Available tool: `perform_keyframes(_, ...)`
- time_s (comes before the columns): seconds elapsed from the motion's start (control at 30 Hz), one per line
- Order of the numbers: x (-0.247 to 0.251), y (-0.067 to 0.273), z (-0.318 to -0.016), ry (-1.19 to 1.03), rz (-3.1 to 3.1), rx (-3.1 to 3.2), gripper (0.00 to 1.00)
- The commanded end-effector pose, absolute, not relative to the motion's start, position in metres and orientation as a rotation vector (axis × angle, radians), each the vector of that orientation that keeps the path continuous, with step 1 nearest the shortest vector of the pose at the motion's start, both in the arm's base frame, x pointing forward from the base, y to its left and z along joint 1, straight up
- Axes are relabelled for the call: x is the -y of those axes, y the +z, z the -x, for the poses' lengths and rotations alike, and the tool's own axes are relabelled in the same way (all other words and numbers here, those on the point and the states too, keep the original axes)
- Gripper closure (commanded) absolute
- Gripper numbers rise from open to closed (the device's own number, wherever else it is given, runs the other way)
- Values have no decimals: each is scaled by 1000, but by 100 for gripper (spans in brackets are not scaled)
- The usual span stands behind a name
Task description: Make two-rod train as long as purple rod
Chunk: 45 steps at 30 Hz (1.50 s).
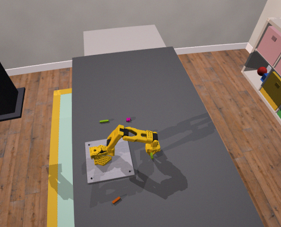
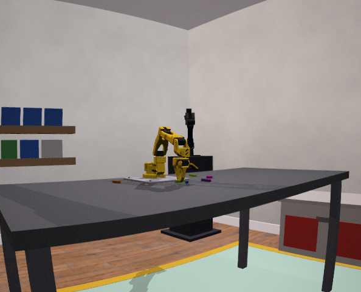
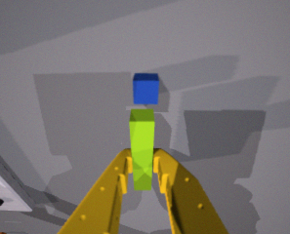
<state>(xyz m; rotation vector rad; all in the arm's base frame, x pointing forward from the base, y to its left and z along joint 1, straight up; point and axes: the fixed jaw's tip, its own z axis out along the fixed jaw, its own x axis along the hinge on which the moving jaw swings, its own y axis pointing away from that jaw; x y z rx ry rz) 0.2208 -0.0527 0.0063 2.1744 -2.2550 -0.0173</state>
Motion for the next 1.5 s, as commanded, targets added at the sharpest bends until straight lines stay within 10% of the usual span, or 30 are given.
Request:
perform_keyframes(0.0, 54, 7, -224, -10, -2174, 2262, 100)
perform_keyframes(1.47, 54, -1, -224, -10, -2174, 2262, 100)
